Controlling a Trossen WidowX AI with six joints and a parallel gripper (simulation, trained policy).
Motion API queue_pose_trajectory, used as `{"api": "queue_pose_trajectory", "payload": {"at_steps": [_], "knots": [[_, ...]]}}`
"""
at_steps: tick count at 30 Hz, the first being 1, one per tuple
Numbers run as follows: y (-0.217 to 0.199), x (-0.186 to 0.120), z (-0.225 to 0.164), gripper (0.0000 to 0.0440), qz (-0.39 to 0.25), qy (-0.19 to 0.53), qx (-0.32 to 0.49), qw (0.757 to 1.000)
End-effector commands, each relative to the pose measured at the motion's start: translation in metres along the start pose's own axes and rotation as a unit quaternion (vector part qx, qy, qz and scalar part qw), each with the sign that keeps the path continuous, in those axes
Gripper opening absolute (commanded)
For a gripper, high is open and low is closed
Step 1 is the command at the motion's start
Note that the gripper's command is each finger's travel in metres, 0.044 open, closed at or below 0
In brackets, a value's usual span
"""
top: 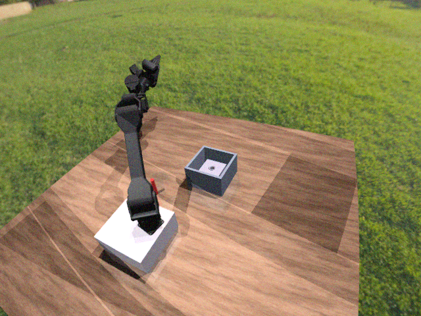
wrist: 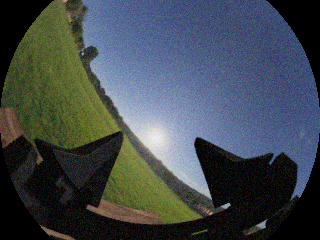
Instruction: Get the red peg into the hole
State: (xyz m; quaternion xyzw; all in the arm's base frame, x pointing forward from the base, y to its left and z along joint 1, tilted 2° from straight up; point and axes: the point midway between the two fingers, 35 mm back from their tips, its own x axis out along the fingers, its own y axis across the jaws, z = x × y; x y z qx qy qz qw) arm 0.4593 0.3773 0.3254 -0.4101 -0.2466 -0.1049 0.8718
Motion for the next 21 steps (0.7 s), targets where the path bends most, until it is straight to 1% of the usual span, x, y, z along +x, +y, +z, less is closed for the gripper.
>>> {"api": "queue_pose_trajectory", "payload": {"at_steps": [1,3,7,11,16,21], "knots": [[0.000,0.000,0.007,0.0418,0.008,-0.009,0.010,1.000],[0.002,-0.002,0.020,0.0440,0.030,-0.024,0.033,0.999],[0.010,-0.010,0.041,0.0440,0.081,-0.045,0.079,0.993],[0.020,-0.021,0.063,0.0440,0.134,-0.060,0.121,0.982],[0.032,-0.040,0.084,0.0440,0.205,-0.067,0.170,0.962],[0.044,-0.061,0.095,0.0440,0.277,-0.055,0.213,0.935]]}}
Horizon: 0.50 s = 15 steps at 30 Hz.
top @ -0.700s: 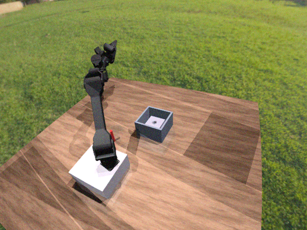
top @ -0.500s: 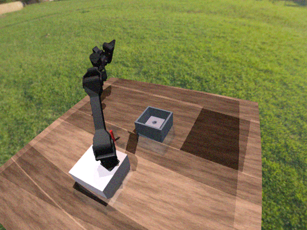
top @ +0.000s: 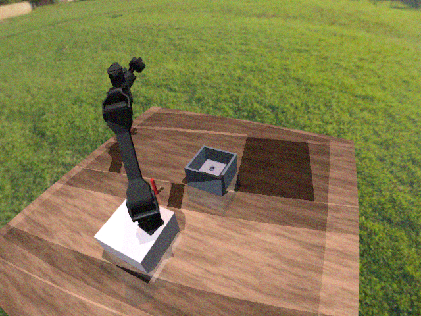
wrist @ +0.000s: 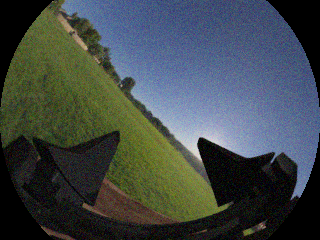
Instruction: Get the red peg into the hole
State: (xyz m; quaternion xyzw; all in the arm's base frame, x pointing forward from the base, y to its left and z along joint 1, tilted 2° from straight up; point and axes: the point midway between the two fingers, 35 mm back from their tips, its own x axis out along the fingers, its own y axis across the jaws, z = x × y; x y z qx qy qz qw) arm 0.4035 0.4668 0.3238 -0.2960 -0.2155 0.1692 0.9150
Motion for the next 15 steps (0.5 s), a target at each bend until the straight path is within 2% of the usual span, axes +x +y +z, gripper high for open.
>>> {"api": "queue_pose_trajectory", "payload": {"at_steps": [1,8,15], "knots": [[0.020,-0.011,0.006,0.0440,0.061,0.013,0.049,0.997],[0.044,-0.033,0.004,0.0440,0.144,0.063,0.124,0.980],[0.057,-0.059,-0.009,0.0440,0.203,0.136,0.199,0.949]]}}
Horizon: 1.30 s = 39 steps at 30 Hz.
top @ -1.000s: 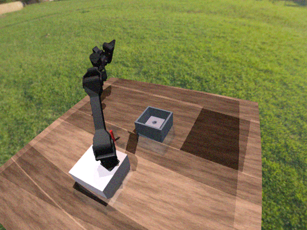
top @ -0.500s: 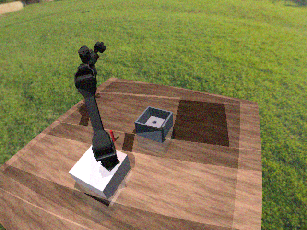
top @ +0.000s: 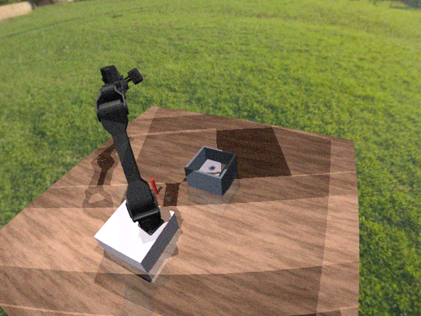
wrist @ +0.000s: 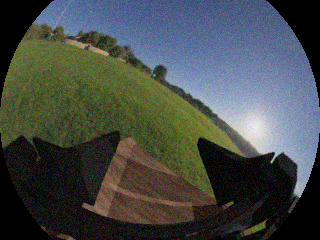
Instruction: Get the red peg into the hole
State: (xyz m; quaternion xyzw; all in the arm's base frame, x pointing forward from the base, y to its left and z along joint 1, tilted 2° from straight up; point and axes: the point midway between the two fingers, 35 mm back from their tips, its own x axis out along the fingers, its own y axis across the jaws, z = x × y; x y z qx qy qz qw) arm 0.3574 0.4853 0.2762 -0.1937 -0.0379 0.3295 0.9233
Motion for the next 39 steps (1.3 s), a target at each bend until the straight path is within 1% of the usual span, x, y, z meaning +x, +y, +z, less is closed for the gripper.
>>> {"api": "queue_pose_trajectory", "payload": {"at_steps": [1,5,10,14,19,24,29,39], "knots": [[0.008,-0.013,-0.014,0.0440,0.034,0.046,0.055,0.997],[0.011,-0.026,-0.029,0.0440,0.052,0.093,0.105,0.989],[0.011,-0.044,-0.051,0.0440,0.064,0.155,0.166,0.972],[0.008,-0.060,-0.070,0.0440,0.064,0.205,0.213,0.953],[0.003,-0.081,-0.094,0.0440,0.055,0.267,0.270,0.924],[-0.002,-0.105,-0.118,0.0440,0.036,0.326,0.323,0.888],[-0.008,-0.131,-0.140,0.0440,0.009,0.382,0.371,0.846],[-0.017,-0.188,-0.181,0.0440,-0.066,0.482,0.451,0.748]]}}
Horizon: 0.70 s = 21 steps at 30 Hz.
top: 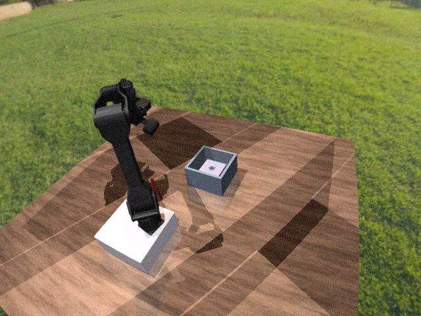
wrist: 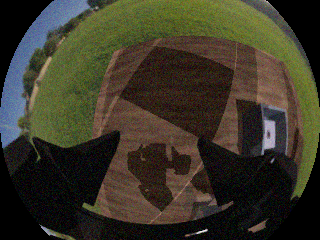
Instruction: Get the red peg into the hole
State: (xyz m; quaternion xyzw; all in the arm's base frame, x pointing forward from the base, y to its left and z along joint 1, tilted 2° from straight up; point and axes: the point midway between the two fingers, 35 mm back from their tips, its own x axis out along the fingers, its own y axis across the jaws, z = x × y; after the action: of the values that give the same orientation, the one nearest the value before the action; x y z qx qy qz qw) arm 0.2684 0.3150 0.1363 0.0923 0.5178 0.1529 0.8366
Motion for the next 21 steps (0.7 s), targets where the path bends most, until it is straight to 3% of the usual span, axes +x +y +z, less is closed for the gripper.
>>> {"api": "queue_pose_trajectory", "payload": {"at_steps": [1,11,21], "knots": [[-0.025,-0.005,-0.019,0.0440,-0.033,0.039,0.062,0.997],[-0.080,-0.019,-0.062,0.0439,-0.124,0.106,0.193,0.967],[-0.131,-0.034,-0.104,0.0435,-0.222,0.146,0.317,0.910]]}}
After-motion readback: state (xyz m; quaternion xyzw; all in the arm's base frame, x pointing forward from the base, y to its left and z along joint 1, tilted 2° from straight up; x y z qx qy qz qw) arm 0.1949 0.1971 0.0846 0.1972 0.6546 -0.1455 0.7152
